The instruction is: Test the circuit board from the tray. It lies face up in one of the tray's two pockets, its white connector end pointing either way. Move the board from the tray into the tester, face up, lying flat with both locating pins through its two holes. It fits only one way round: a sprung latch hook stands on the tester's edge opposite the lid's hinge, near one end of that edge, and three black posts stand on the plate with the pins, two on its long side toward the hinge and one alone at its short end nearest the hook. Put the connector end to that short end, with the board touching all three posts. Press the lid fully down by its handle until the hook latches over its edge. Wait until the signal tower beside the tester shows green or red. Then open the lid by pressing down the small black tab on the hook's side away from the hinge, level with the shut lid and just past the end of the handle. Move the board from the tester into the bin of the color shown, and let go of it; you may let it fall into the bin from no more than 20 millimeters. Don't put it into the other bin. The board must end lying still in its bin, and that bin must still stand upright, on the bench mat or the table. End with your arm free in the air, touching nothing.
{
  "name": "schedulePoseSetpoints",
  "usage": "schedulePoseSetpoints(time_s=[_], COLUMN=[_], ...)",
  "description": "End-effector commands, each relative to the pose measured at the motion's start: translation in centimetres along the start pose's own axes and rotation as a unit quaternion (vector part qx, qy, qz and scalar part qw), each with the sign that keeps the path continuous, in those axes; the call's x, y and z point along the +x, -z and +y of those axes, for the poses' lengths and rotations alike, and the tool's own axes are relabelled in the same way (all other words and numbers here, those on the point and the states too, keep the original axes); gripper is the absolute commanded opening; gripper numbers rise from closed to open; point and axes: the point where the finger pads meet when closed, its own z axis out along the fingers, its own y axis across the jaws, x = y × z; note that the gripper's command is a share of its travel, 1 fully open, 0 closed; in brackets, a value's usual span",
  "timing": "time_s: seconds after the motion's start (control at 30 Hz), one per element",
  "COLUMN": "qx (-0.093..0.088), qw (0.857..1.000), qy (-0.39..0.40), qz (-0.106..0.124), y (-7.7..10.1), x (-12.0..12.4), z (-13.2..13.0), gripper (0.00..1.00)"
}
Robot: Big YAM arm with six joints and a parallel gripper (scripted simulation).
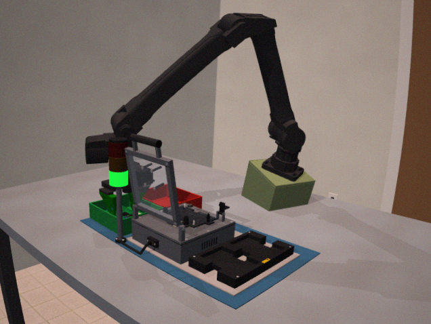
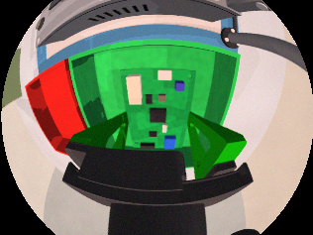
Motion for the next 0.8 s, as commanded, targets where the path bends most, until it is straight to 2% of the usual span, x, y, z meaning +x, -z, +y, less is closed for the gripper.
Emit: schedulePoseSetpoints(time_s=[0.0,0.07,0.77], qx=[0.028,0.023,0.023], qw=[1.000,1.000,1.000], qy=[0.006,0.004,0.004], qz=[0.011,0.009,0.009], y=[1.71,1.12,1.11], x=[-0.10,0.01,0.08], z=[-2.06,-1.76,-1.72], gripper=[0.72,0.72,0.72])
